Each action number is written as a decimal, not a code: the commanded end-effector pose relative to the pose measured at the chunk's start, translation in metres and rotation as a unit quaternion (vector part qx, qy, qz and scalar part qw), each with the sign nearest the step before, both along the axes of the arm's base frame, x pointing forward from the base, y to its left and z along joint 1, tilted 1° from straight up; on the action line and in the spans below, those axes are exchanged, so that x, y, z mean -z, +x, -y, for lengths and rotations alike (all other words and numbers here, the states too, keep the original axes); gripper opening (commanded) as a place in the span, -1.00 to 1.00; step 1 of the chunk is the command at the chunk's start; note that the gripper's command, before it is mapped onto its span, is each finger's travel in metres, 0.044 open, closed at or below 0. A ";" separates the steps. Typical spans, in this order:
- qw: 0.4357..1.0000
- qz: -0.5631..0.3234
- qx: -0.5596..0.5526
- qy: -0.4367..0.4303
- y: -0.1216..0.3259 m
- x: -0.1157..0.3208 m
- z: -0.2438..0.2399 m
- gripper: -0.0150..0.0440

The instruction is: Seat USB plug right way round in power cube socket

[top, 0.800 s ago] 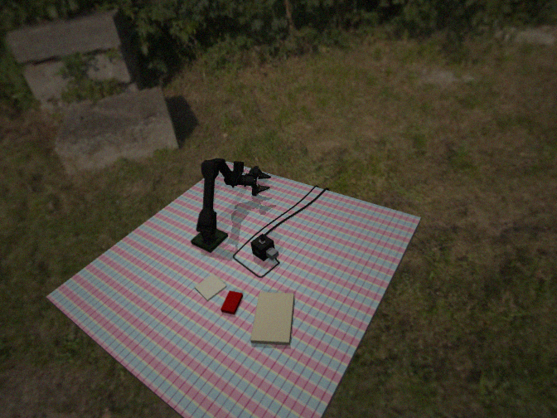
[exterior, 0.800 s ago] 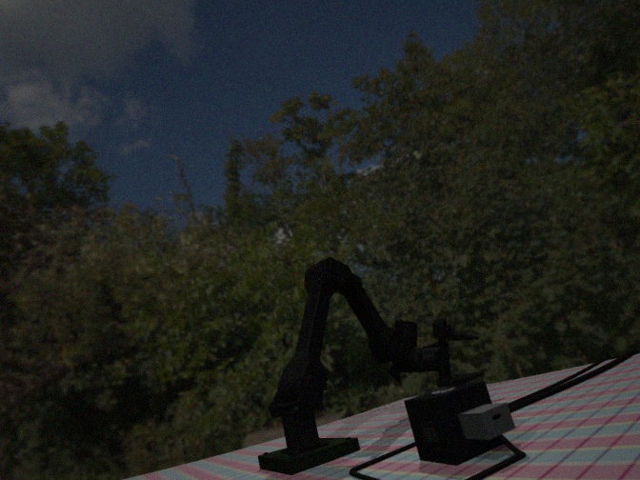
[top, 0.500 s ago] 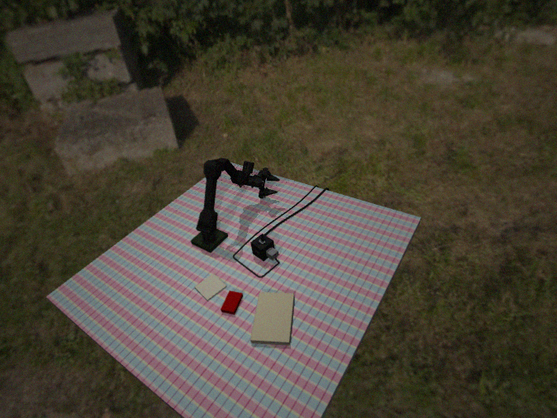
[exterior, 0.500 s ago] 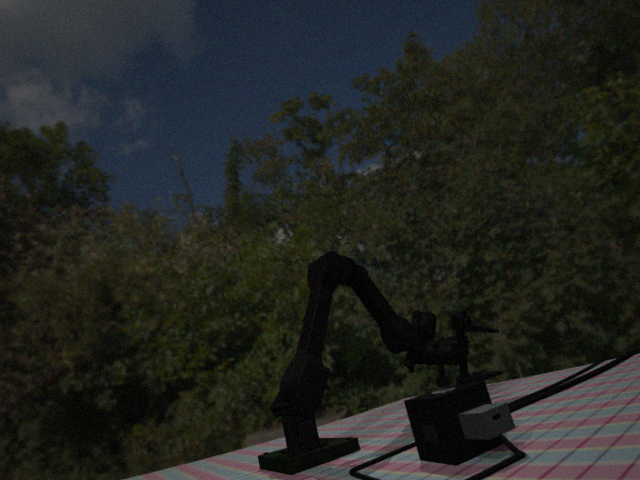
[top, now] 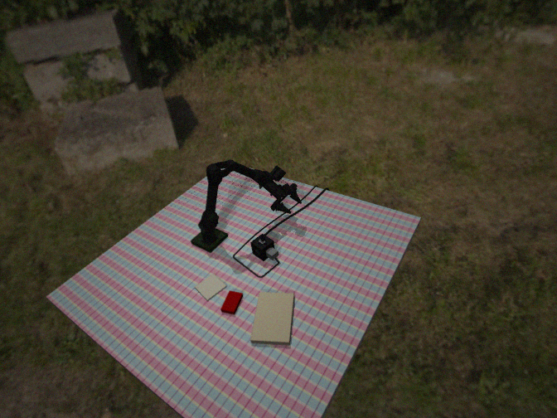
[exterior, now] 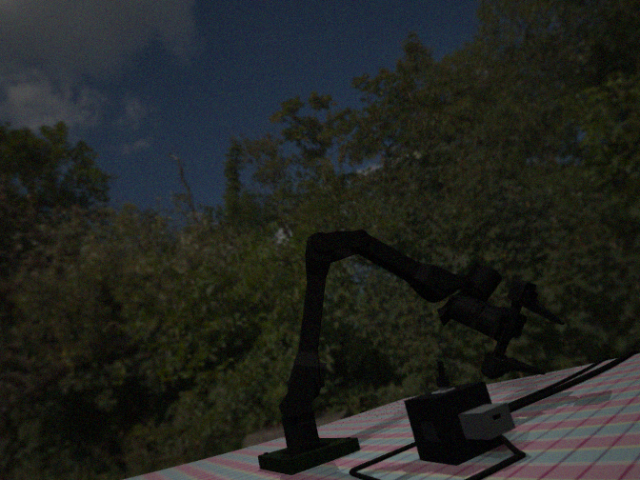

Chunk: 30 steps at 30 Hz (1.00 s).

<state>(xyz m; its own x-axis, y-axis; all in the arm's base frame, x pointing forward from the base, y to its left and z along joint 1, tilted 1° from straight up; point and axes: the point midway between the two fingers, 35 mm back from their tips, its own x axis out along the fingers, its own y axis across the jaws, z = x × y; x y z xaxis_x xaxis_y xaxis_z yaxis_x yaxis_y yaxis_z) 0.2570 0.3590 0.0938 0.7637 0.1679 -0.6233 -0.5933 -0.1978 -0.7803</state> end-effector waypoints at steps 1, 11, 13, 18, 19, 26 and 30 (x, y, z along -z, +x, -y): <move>0.995 -0.082 0.043 -0.032 0.040 -0.007 0.057 1.00; 0.950 -0.280 0.126 -0.050 0.063 -0.028 0.190 1.00; 0.936 -0.320 0.143 -0.040 0.058 -0.036 0.214 1.00; 0.892 -0.413 0.183 0.006 0.033 -0.059 0.264 1.00; 0.887 -0.422 0.187 0.012 0.029 -0.062 0.269 1.00; 0.885 -0.426 0.189 0.015 0.026 -0.063 0.270 1.00; 0.885 -0.426 0.189 0.015 0.026 -0.062 0.270 1.00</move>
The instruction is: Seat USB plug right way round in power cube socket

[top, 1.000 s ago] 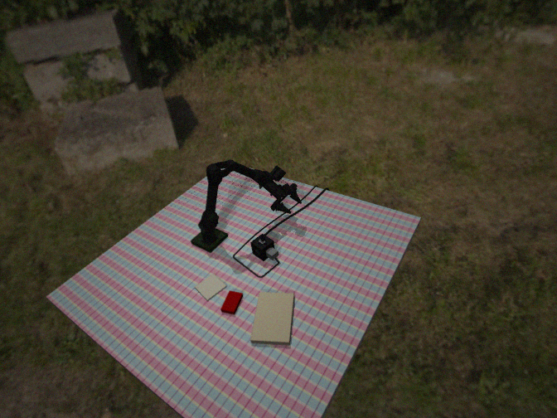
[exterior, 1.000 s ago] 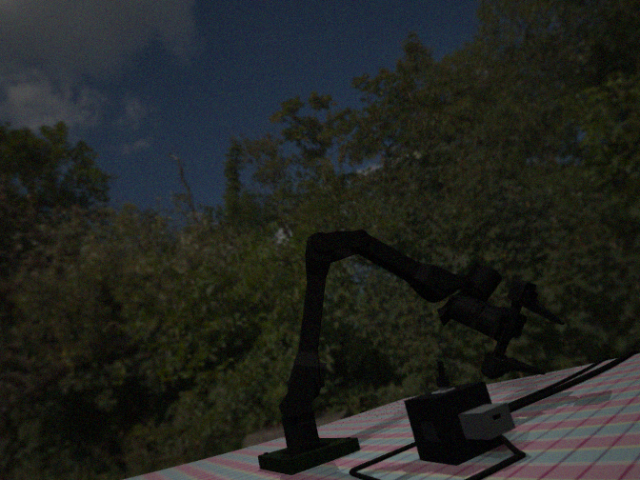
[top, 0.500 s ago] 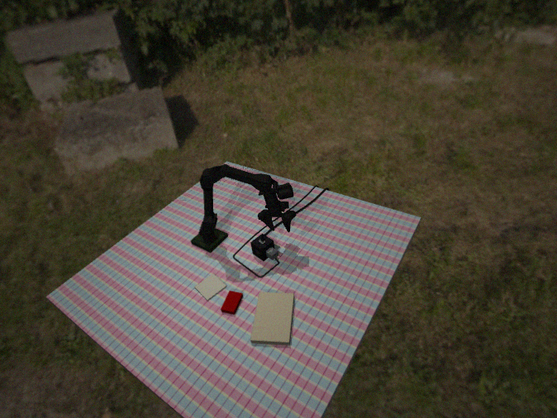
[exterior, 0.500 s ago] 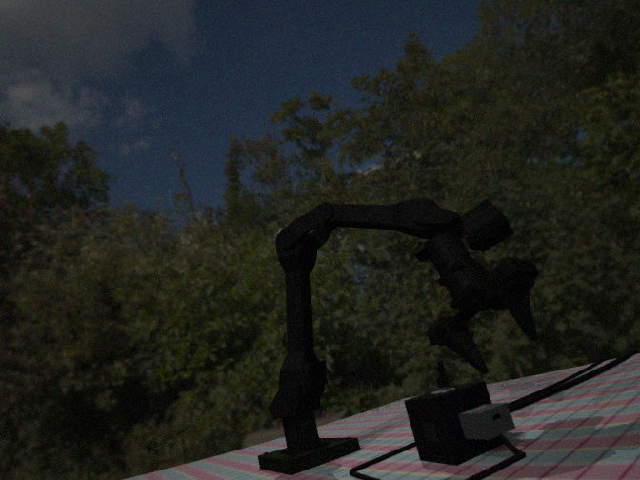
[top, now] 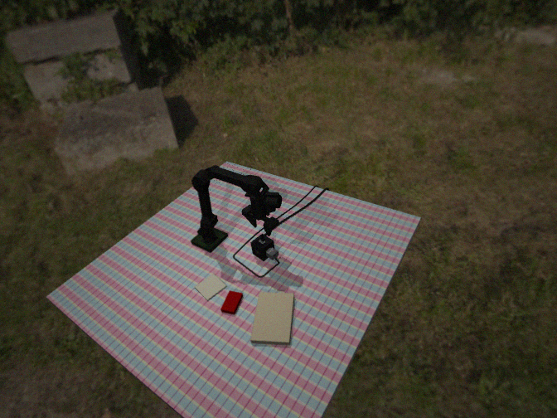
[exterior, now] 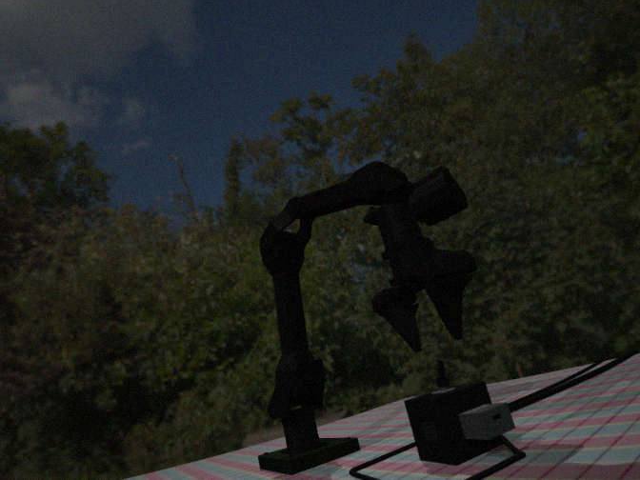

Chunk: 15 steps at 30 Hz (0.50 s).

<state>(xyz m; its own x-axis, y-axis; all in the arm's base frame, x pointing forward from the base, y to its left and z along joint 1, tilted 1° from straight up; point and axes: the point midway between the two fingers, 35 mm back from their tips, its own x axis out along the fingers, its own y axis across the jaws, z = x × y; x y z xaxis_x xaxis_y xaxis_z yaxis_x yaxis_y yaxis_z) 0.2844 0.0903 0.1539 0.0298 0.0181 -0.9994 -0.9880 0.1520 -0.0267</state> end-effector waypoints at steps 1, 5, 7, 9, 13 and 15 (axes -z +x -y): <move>1.000 -0.003 0.000 0.004 -0.001 -0.001 0.002 1.00; 1.000 -0.003 0.000 0.004 -0.001 0.003 0.002 1.00; 1.000 -0.003 0.000 0.004 -0.001 0.005 0.001 1.00; 1.000 -0.003 0.000 0.004 -0.001 0.007 0.001 1.00; 1.000 -0.003 0.000 0.004 -0.001 0.011 0.001 1.00; 1.000 -0.003 0.000 0.004 -0.001 0.013 0.001 1.00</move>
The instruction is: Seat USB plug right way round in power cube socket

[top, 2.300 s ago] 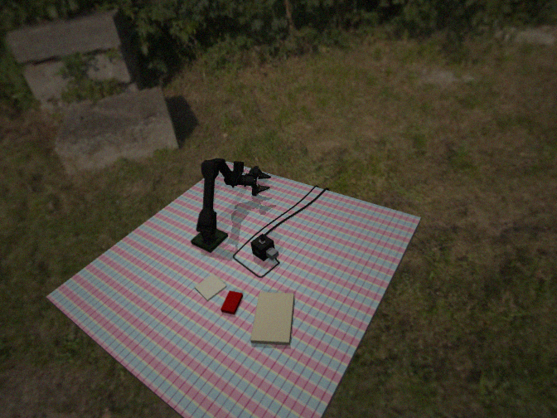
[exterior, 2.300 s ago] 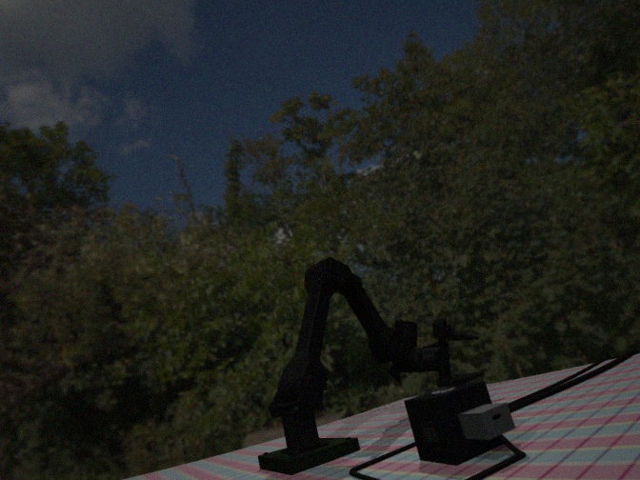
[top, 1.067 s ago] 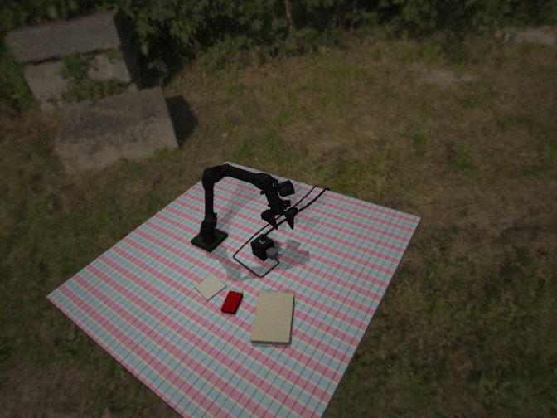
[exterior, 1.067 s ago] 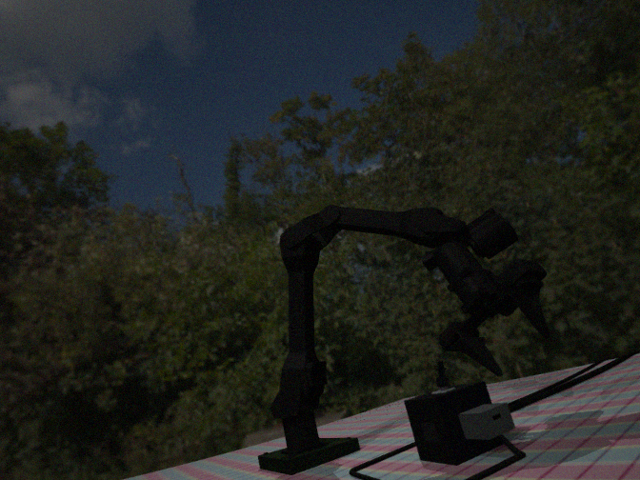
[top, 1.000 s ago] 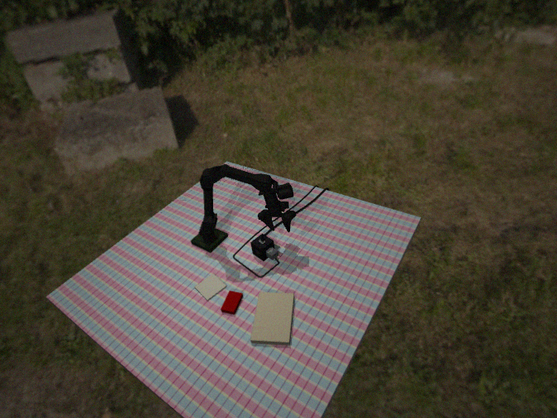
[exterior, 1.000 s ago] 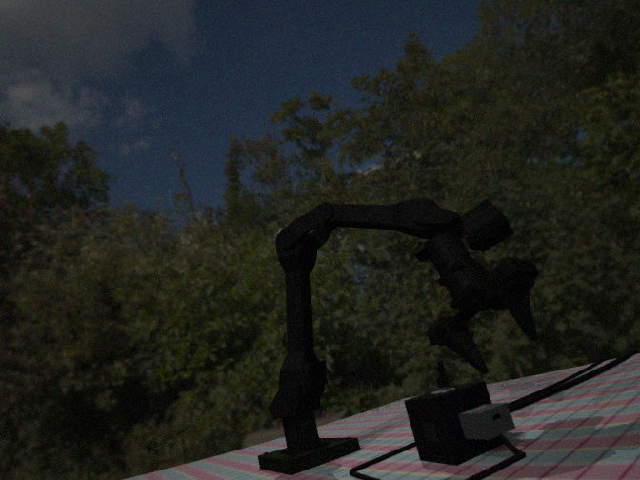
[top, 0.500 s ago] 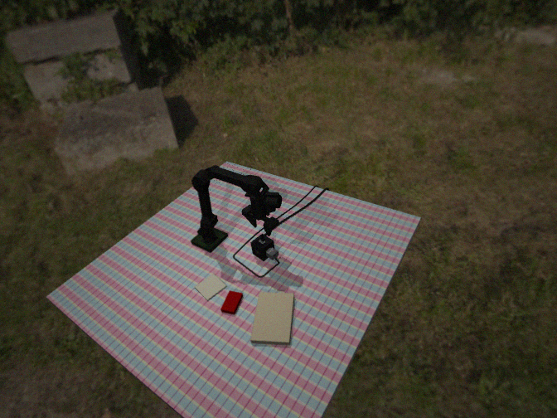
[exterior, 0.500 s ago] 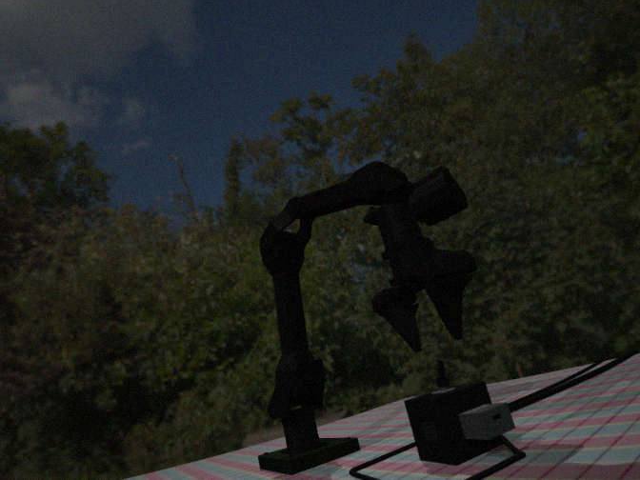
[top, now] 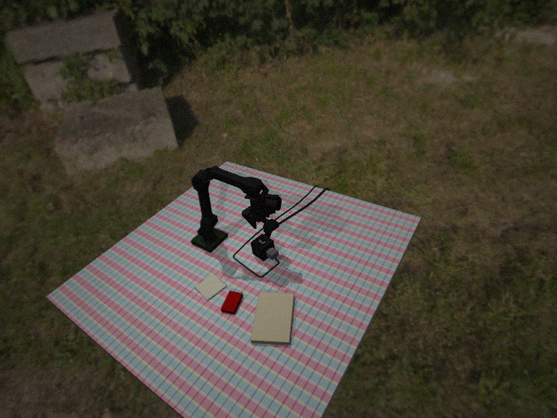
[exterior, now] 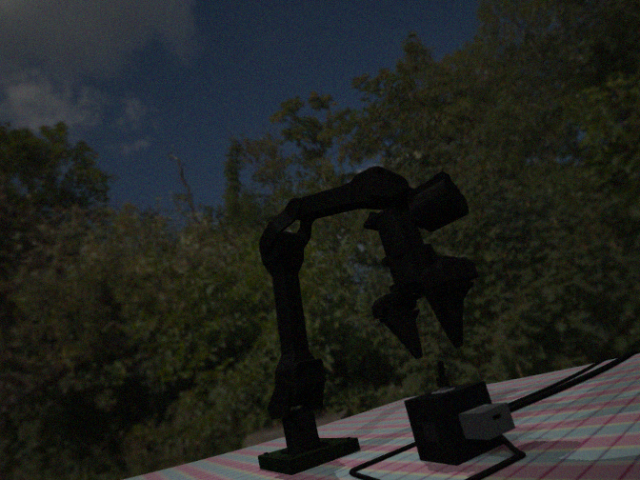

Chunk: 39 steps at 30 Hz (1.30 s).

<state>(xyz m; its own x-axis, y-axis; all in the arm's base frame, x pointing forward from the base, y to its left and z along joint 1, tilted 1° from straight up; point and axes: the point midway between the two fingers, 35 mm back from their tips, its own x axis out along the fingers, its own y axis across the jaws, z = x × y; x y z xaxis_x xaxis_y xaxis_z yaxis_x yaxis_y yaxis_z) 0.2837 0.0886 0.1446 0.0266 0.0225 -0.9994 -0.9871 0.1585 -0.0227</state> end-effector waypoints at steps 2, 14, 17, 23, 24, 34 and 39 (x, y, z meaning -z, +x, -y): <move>1.000 -0.001 -0.003 0.002 0.000 0.006 -0.001 1.00; 1.000 -0.001 -0.003 0.002 0.000 0.018 -0.001 1.00; 1.000 -0.001 -0.003 0.002 0.000 0.018 -0.001 1.00; 1.000 -0.001 0.000 0.000 0.000 0.016 0.000 0.56; 1.000 -0.001 0.000 0.000 0.000 0.016 0.000 0.47; 1.000 -0.001 0.000 0.000 0.000 0.016 0.000 -0.42; 1.000 -0.001 0.000 0.000 0.000 0.016 0.000 -0.49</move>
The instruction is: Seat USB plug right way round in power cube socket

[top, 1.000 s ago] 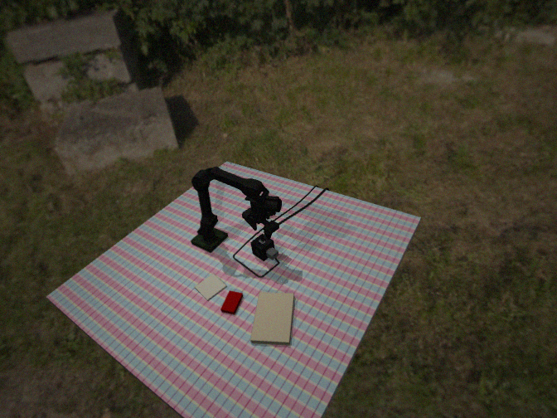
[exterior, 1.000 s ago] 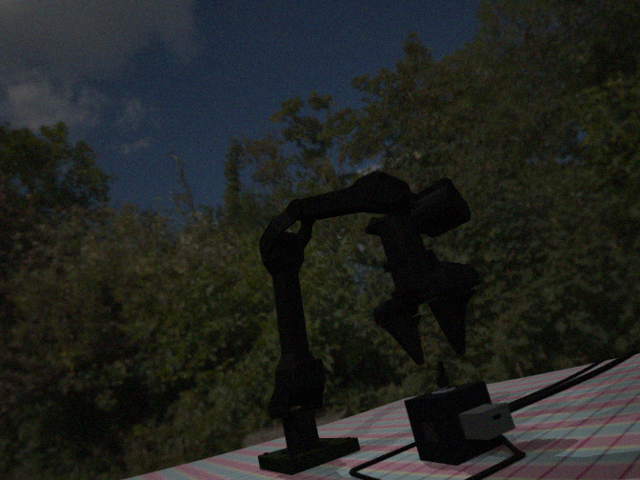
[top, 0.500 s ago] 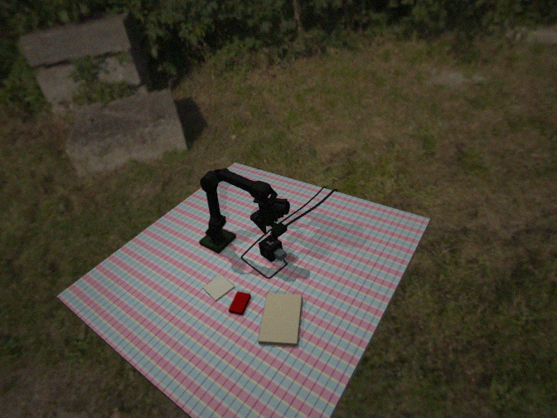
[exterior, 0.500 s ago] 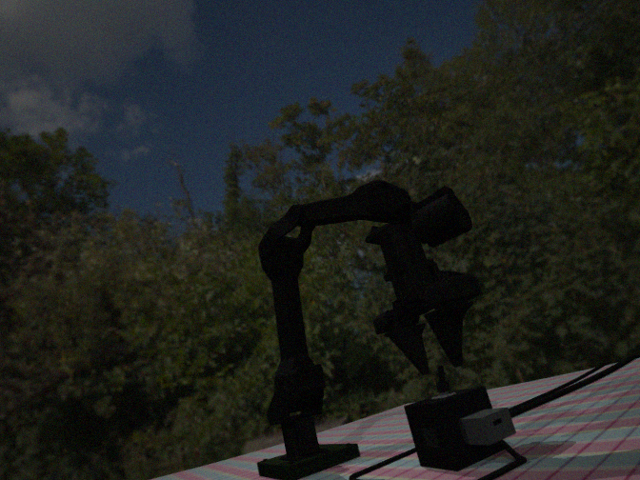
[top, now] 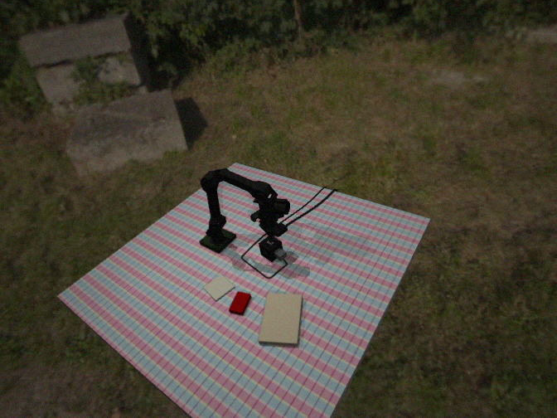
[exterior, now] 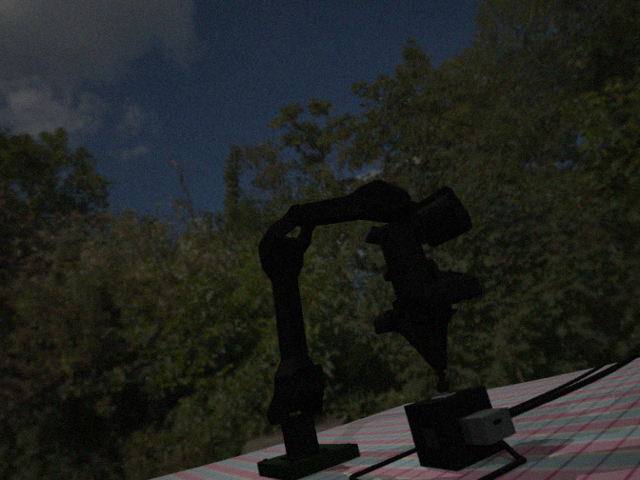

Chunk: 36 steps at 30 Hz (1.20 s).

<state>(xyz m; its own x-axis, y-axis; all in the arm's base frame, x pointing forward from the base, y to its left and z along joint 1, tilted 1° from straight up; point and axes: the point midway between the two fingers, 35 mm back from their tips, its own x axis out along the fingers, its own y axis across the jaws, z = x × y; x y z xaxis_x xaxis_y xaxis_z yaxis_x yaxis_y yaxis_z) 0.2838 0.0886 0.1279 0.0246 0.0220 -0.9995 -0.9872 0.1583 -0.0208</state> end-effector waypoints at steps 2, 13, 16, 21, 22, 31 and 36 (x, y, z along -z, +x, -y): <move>1.000 0.000 0.000 0.000 0.000 0.000 0.000 -0.49; 1.000 0.000 0.000 0.000 0.000 0.000 0.000 -0.49; 1.000 0.000 0.000 0.000 0.000 -0.001 0.000 -0.49; 1.000 0.000 0.000 0.000 0.000 -0.004 0.000 -0.49; 1.000 0.000 0.000 0.000 0.000 -0.005 0.000 -0.49; 1.000 0.000 0.000 0.000 0.000 -0.011 0.000 -0.49; 1.000 0.000 0.000 0.000 0.000 -0.014 0.000 -0.49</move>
